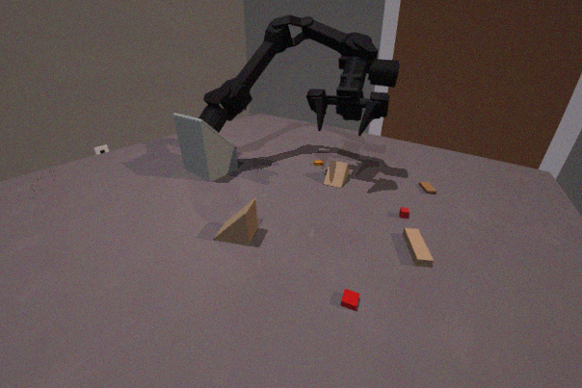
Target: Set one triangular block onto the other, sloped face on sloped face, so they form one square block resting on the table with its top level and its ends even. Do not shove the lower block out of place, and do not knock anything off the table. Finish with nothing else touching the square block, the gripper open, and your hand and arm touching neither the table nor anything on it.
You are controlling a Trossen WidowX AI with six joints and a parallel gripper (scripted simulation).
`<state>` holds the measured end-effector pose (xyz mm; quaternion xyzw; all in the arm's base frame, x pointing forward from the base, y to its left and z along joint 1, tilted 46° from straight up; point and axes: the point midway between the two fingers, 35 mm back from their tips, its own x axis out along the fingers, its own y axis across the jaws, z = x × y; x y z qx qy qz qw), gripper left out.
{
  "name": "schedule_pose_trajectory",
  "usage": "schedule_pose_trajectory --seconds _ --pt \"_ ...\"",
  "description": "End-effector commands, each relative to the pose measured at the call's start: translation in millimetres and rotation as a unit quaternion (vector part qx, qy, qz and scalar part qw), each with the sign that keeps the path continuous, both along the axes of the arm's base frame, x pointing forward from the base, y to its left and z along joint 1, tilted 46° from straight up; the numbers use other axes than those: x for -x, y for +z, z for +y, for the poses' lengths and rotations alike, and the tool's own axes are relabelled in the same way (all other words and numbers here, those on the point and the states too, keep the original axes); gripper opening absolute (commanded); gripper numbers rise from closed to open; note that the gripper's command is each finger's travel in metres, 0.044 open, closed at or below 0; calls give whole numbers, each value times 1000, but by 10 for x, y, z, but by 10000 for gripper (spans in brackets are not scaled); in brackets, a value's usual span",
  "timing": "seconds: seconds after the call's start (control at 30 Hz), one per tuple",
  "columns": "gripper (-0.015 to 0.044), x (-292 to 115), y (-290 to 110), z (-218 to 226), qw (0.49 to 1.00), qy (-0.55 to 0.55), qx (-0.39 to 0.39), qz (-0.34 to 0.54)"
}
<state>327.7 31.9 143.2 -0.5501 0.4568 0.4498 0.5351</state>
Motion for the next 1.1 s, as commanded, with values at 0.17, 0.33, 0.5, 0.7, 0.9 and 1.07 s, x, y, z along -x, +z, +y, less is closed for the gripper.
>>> schedule_pose_trajectory --seconds 0.17,0.33,0.5,0.7,0.9,1.07 --pt "440 9 268 706 1000 4 -11 1" --pt "440 144 469 1251 1000 7 -19 2" --pt "440 129 421 1256 1000 7 -19 3" --pt "440 26 -23 1286 1000 7 -19 3" --pt "440 -12 -469 1280 1000 7 -18 4" --pt "440 -14 -519 1275 1000 7 -18 4"
